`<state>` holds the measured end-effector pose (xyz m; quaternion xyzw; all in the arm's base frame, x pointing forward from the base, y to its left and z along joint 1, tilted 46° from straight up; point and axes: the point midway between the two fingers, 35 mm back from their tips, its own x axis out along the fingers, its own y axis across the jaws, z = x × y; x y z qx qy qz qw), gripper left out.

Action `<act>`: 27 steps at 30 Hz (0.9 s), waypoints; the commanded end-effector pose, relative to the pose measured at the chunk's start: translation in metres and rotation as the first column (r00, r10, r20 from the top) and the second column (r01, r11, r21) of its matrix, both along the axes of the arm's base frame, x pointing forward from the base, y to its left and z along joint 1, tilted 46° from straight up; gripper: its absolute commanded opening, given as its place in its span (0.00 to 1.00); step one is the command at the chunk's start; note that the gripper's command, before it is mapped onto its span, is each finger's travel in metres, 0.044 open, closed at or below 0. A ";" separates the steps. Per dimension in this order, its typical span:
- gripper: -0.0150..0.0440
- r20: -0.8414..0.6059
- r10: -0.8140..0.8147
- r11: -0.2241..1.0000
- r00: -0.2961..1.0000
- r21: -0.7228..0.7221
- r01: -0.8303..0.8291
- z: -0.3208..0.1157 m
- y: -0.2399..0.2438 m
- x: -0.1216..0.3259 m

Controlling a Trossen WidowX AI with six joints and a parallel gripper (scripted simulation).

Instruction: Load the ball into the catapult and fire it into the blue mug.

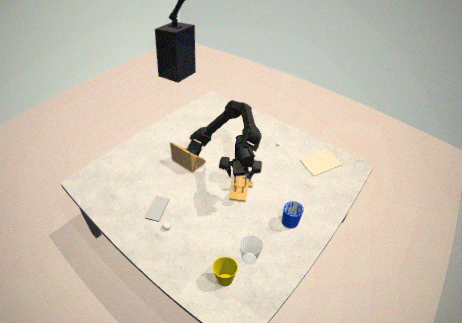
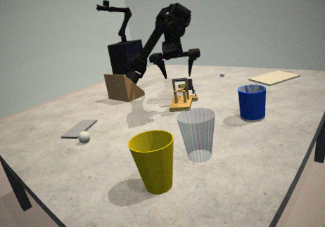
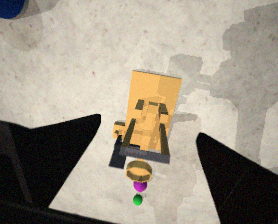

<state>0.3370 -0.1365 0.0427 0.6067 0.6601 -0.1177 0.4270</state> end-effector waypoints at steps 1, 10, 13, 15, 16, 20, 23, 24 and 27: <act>1.00 -0.007 0.007 1.000 1.000 0.010 -0.007 0.004 0.000 -0.004; 1.00 -0.005 0.008 1.000 1.000 0.013 -0.008 -0.027 0.032 -0.001; 1.00 -0.005 0.008 1.000 1.000 0.013 -0.008 -0.027 0.032 -0.001; 1.00 -0.005 0.008 1.000 1.000 0.013 -0.008 -0.029 0.034 0.000; 1.00 -0.005 0.008 1.000 1.000 0.013 -0.008 -0.030 0.035 0.000; 1.00 -0.005 0.008 1.000 1.000 0.013 -0.008 -0.035 0.039 0.001; 1.00 -0.005 0.008 1.000 1.000 0.013 -0.008 -0.038 0.043 0.002; 1.00 -0.005 0.008 1.000 1.000 0.013 -0.008 -0.039 0.044 0.002; 1.00 -0.005 0.008 1.000 1.000 0.013 -0.008 -0.043 0.047 0.002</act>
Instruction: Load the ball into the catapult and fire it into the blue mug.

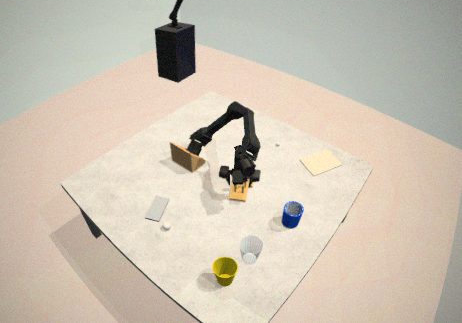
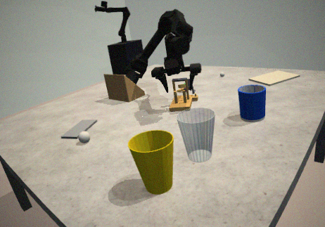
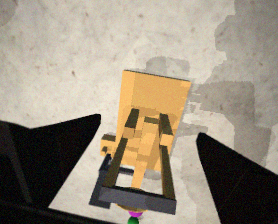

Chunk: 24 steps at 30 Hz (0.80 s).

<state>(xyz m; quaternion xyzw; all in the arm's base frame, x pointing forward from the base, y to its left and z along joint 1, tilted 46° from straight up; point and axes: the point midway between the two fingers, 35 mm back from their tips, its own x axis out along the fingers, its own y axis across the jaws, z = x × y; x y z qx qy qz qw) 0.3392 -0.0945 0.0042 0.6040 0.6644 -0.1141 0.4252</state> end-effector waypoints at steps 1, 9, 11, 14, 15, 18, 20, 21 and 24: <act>1.00 -0.003 -0.004 1.000 1.000 0.007 0.004 -0.005 0.006 0.000; 1.00 -0.003 -0.003 1.000 1.000 0.008 0.004 -0.014 0.016 0.001; 1.00 -0.003 -0.003 1.000 1.000 0.008 0.003 -0.016 0.018 0.002; 1.00 -0.003 -0.003 1.000 1.000 0.008 0.003 -0.020 0.022 0.002; 1.00 -0.003 -0.003 1.000 1.000 0.009 0.003 -0.021 0.023 0.002; 1.00 -0.002 -0.003 1.000 1.000 0.009 0.003 -0.024 0.026 0.002; 1.00 -0.002 -0.003 1.000 1.000 0.009 0.003 -0.025 0.028 0.002; 1.00 -0.002 -0.003 1.000 1.000 0.009 0.003 -0.025 0.028 0.002; 0.91 0.000 0.001 1.000 1.000 0.003 -0.001 -0.023 0.025 0.002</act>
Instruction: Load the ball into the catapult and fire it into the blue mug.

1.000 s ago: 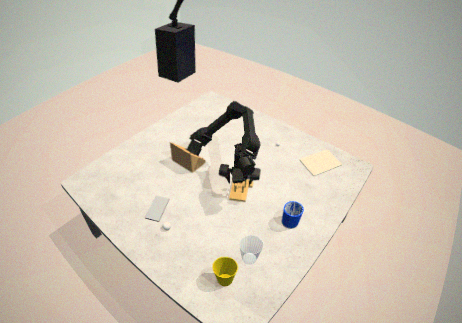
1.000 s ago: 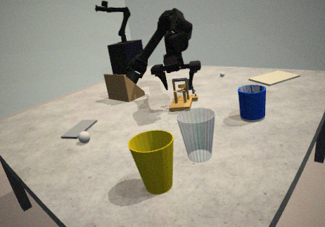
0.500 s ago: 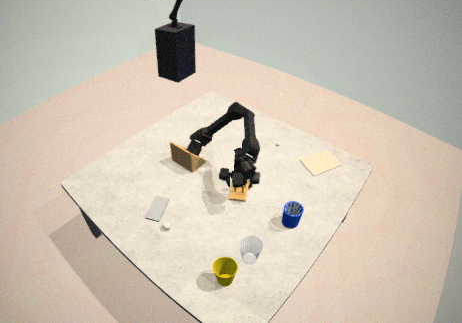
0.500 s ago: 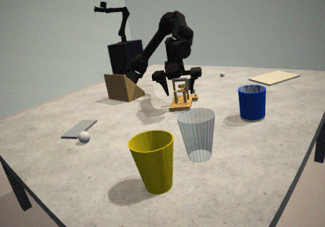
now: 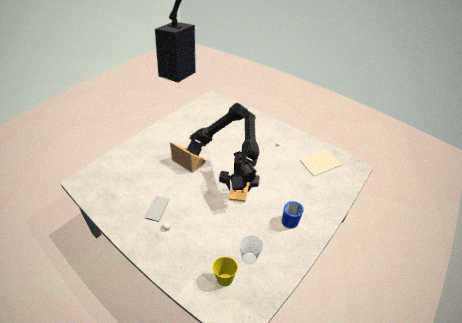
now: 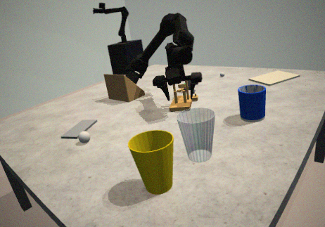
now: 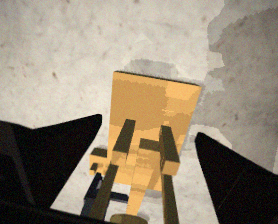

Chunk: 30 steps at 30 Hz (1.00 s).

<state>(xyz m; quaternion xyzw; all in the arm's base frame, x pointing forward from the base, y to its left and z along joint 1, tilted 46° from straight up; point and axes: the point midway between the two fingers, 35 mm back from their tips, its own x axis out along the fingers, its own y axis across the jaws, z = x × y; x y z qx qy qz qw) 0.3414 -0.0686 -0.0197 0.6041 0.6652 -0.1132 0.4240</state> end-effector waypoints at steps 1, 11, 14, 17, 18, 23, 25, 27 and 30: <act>0.87 0.001 0.000 1.000 1.000 0.000 0.000 0.000 -0.001 0.000; 0.45 0.001 0.000 1.000 1.000 0.000 0.000 0.000 -0.001 0.000; 0.42 0.001 0.000 1.000 1.000 0.000 0.000 0.000 -0.001 0.000; 0.32 0.000 -0.001 1.000 1.000 -0.002 0.001 0.008 -0.009 0.000; 0.28 -0.001 -0.001 1.000 1.000 -0.002 0.001 0.017 -0.019 -0.001; 0.25 -0.002 -0.002 1.000 1.000 -0.002 0.002 0.035 -0.036 -0.005; 0.25 0.014 0.015 1.000 1.000 -0.004 -0.014 0.035 -0.036 -0.005; 0.25 0.058 0.058 0.998 0.997 -0.011 -0.057 0.035 -0.036 -0.005; 0.25 0.130 0.131 0.991 0.983 -0.027 -0.129 0.034 -0.036 -0.004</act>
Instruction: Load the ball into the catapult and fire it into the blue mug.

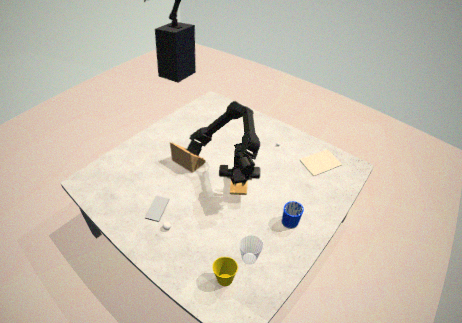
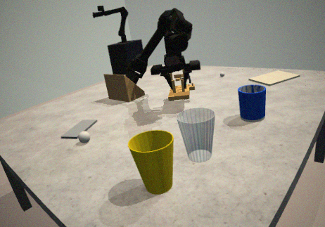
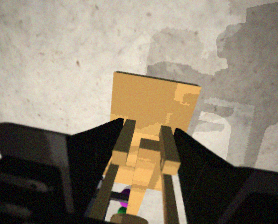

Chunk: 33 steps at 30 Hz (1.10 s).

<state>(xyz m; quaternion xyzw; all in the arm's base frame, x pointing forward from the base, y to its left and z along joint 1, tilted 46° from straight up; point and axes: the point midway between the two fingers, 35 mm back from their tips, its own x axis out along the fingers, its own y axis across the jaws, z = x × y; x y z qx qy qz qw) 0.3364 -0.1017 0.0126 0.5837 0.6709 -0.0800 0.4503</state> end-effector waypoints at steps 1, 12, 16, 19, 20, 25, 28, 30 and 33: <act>0.25 0.090 0.087 0.996 0.992 -0.021 -0.085 0.002 -0.003 0.001; 0.25 0.338 0.344 0.939 0.876 -0.108 -0.327 0.003 -0.001 0.005; 0.25 0.415 0.429 0.902 0.802 -0.154 -0.403 0.005 0.001 0.007; 0.25 0.468 0.489 0.870 0.736 -0.194 -0.454 0.007 0.003 0.010; 0.25 0.484 0.507 0.858 0.713 -0.207 -0.470 0.008 0.004 0.011; 0.25 0.548 0.582 0.803 0.601 -0.271 -0.531 0.015 0.011 0.018; 0.25 0.550 0.584 0.801 0.597 -0.273 -0.533 0.017 0.013 0.019; 0.25 0.550 0.584 0.801 0.597 -0.273 -0.533 0.017 0.013 0.019; 0.25 0.550 0.584 0.801 0.597 -0.273 -0.533 0.017 0.013 0.019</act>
